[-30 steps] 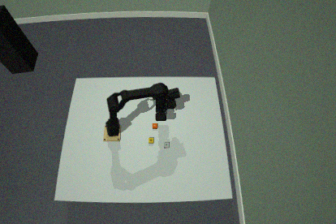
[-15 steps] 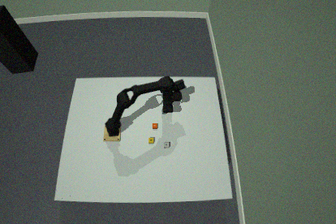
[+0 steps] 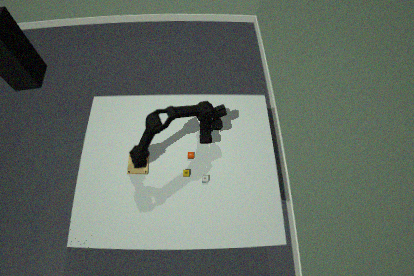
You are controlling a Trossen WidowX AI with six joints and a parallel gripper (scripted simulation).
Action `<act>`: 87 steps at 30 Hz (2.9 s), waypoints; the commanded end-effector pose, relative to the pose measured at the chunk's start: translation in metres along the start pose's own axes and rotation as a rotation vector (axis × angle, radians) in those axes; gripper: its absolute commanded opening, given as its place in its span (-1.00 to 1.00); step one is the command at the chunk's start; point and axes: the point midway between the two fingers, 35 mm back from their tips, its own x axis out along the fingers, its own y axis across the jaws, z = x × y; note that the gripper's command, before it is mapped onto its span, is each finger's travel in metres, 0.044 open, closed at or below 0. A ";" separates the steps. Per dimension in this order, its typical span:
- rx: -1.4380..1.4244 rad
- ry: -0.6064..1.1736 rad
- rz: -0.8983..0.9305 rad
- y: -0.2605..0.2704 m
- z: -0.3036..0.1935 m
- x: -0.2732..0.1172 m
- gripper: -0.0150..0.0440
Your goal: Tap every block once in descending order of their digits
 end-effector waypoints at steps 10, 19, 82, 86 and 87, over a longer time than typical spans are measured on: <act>0.003 0.008 -0.002 -0.001 -0.002 0.023 -0.42; 0.002 0.005 -0.002 0.000 -0.001 0.013 -0.42; 0.003 0.008 -0.021 -0.240 -0.003 0.007 -0.42; 0.003 0.008 -0.021 -0.241 -0.003 0.013 -0.42; 0.003 0.008 -0.021 -0.241 -0.003 0.015 -0.42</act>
